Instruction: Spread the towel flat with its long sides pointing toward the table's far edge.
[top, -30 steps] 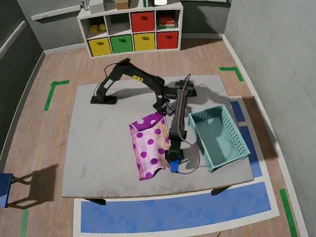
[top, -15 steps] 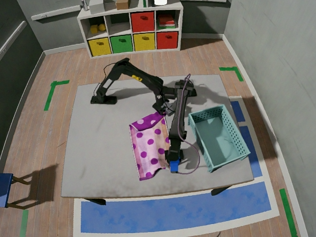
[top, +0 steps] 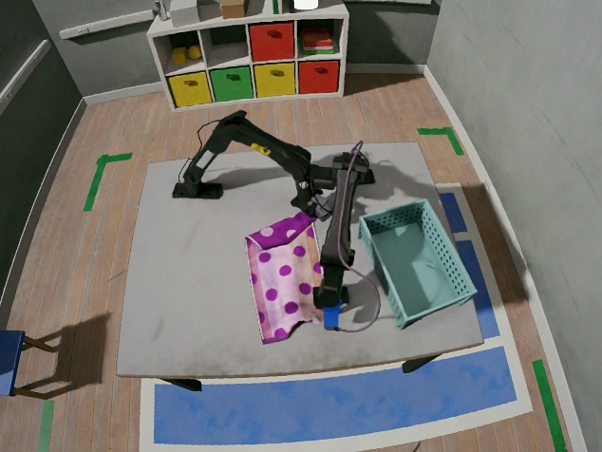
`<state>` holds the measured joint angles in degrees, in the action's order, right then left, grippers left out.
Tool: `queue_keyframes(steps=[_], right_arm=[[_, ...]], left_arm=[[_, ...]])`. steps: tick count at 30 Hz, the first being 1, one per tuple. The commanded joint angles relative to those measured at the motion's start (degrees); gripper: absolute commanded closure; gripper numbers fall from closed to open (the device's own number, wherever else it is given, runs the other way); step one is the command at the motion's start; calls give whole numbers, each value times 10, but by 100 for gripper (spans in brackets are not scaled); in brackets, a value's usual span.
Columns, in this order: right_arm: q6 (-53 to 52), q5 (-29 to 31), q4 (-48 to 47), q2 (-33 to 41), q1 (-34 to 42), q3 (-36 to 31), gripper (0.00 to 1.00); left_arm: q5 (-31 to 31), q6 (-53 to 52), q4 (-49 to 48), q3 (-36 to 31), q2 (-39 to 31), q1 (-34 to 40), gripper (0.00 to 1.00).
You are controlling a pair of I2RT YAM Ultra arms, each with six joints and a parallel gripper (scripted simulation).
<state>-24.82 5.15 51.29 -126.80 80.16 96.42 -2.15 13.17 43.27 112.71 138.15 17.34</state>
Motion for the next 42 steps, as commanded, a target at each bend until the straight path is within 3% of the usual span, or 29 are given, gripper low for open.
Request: queue_keyframes(steps=[1, 2, 10, 22, 42], right_arm=[[9, 11, 16, -10, -16, -18, 95], [13, 10, 16, -11, -20, -16, 100], [0, 8, 19, -15, -16, 16, 100], [3, 5, 20, -14, -17, -3, 100], [3, 5, 20, -14, -17, -3, 100]], left_arm=[[-4, 8, 3, -14, 6, 11, 98], [-7, 10, -4, -14, 7, 13, 99], [-3, -4, 13, 3, 5, -4, 100], [-14, -10, 82, 60, -30, -5, 100], [-9, -6, 82, 56, -16, -1, 100]])
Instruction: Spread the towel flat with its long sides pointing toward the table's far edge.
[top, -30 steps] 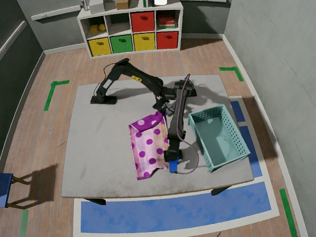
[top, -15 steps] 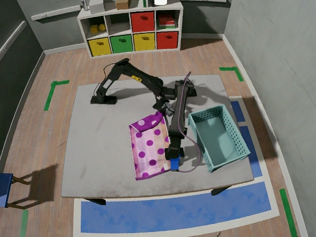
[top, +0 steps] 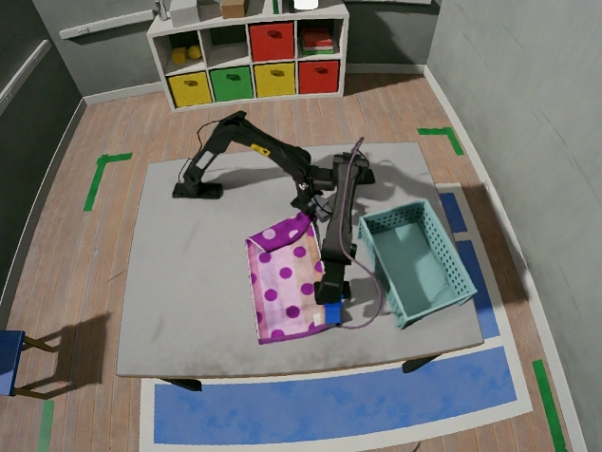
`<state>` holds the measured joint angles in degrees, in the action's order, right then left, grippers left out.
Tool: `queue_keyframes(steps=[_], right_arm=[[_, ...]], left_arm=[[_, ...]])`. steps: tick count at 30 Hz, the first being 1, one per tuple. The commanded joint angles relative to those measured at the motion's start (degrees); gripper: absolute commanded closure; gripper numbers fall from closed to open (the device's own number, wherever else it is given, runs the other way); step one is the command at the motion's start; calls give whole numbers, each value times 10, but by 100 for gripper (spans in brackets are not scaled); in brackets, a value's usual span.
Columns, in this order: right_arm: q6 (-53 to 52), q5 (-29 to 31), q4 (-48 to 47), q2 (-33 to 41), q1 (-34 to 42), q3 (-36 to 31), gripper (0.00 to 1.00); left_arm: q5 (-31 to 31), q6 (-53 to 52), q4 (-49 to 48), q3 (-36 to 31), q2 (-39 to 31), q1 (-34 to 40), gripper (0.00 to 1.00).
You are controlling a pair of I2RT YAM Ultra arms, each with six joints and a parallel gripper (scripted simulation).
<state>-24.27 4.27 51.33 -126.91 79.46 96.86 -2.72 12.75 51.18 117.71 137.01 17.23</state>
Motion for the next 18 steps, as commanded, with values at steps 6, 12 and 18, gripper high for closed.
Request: queue_keyframes(steps=[6, 12, 18], right_arm=[[-3, 14, 19, -13, -10, -8, 100], [17, 11, 29, 56, -10, -35, 100], [52, 4, 7, 161, -18, -119, 100]], left_arm=[[-11, 7, -10, 8, 8, 15, 100], [-15, 13, 14, 44, 5, 36, 100], [-19, 14, 38, 85, 13, 50, 100]])
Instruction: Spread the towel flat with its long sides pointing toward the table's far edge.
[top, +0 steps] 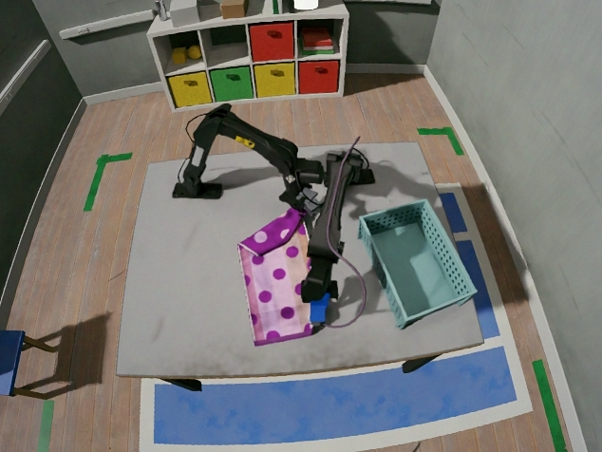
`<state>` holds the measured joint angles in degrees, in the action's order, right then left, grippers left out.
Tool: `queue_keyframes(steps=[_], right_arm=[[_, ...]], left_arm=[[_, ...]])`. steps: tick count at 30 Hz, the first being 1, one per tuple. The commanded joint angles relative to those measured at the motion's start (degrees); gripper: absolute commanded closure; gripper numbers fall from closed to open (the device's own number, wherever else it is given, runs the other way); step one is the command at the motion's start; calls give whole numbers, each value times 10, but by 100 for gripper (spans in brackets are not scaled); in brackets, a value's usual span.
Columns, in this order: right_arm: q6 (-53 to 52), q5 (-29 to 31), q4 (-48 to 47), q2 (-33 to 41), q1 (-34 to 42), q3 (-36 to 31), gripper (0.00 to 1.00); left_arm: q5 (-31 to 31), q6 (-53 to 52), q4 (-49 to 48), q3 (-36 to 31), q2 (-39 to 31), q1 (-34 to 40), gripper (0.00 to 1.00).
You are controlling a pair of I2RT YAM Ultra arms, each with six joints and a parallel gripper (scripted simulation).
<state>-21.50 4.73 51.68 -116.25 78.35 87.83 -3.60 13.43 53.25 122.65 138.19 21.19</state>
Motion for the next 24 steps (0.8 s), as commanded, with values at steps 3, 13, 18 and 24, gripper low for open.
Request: queue_keyframes(steps=[3, 13, 18, 24], right_arm=[[26, -3, -5, 63, 2, -32, 100], [110, -10, 9, 296, -42, -184, 100], [133, -17, 26, 362, -57, -204, 100], [169, -27, 68, 467, -87, -214, 100]], left_arm=[[-10, 8, 23, 43, 5, -1, 100], [-16, -21, 82, 207, 27, 72, 100], [-18, -34, 52, 228, 24, 88, 100], [-17, -58, -8, 201, -19, 114, 100]])
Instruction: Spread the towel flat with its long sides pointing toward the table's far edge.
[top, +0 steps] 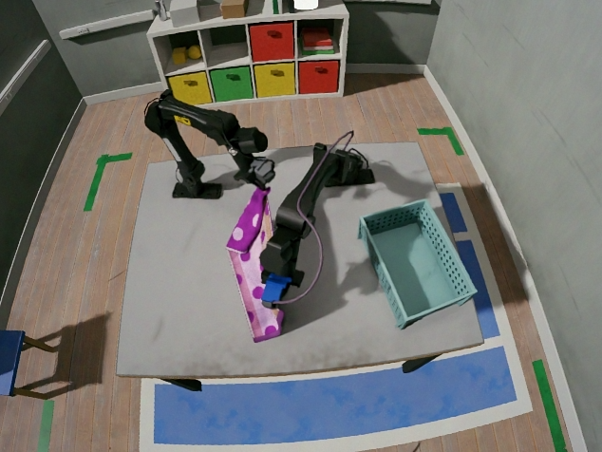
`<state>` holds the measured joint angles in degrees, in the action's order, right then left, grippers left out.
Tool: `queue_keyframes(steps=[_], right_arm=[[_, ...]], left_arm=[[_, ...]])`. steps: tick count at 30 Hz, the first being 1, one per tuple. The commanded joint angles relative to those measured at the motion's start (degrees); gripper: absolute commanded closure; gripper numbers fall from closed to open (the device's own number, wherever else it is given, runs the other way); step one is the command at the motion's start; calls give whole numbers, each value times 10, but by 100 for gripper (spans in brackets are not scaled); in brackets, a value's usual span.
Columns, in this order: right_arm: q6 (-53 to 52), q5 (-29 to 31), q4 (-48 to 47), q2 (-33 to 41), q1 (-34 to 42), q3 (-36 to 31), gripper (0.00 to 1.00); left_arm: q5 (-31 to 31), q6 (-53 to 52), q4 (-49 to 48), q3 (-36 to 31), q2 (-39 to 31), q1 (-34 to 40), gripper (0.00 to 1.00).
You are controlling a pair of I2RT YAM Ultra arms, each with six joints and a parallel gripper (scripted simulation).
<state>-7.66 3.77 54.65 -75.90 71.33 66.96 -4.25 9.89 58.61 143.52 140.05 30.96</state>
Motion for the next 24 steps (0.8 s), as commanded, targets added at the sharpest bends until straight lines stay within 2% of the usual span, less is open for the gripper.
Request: queue_keyframes(steps=[1, 3, 4, 7, 8, 10, 12, 13, 14, 16, 21, 24], right_arm=[[33, -18, 41, 68, -19, 9, 100], [36, -21, 47, 70, -22, 13, 100], [47, -23, 65, 110, -35, 12, 100], [51, -27, 73, 112, -40, 17, 100], [60, -29, 91, 145, -53, 20, 100], [62, -31, 95, 146, -56, 23, 100], [62, -31, 95, 146, -56, 23, 100], [64, -33, 99, 130, -56, 26, 100], [70, -34, 115, 172, -70, 30, 100], [72, -36, 116, 172, -72, 32, 100], [81, -41, 143, 201, -94, 47, 100], [83, -43, 148, 204, -99, 51, 100]], left_arm=[[-6, -29, -79, -28, -46, 16, 100], [-4, -31, -95, -45, -52, 16, 100], [1, -40, -126, -53, -65, 27, 100], [7, -49, -172, -98, -82, 21, 100], [10, -59, -205, -109, -94, 35, 100], [13, -66, -239, -141, -105, 22, 100], [13, -66, -239, -141, -105, 22, 100], [16, -67, -270, -169, -115, 21, 100], [24, -80, -304, -180, -123, 36, 100], [26, -81, -326, -199, -129, 36, 100], [41, -100, -390, -219, -118, 34, 100], [41, -103, -410, -210, -122, 33, 100]])
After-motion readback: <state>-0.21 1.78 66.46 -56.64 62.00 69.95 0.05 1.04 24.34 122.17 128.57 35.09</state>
